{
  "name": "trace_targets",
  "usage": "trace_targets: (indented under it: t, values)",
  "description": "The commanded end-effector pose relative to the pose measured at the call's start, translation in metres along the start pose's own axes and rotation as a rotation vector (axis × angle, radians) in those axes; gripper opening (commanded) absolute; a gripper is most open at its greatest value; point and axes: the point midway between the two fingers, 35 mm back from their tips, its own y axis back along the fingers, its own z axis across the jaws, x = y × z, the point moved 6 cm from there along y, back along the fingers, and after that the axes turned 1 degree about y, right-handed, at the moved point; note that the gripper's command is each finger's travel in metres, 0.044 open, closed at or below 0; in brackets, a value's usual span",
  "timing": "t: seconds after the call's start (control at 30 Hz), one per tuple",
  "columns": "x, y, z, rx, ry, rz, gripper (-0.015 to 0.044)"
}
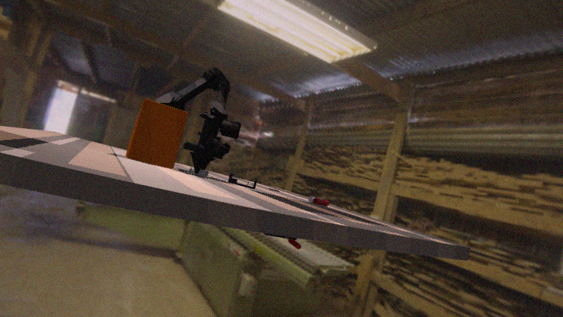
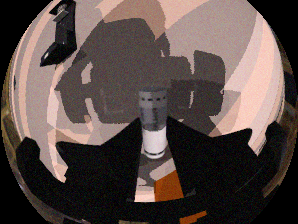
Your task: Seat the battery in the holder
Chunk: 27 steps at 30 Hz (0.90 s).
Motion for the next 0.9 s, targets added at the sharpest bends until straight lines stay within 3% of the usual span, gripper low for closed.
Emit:
trace_targets:
  t: [0.0, 0.37, 0.57, 0.87]
  values:
    - [0.000, 0.000, 0.000, -0.001, -0.006, 0.001, 0.0077]
    - [-0.001, 0.049, 0.000, 0.001, -0.006, -0.002, 0.0077]
    - [-0.004, 0.051, 0.002, 0.001, 0.000, -0.002, 0.0077]
    - [-0.049, 0.062, 0.028, 0.001, 0.068, -0.007, 0.0077]
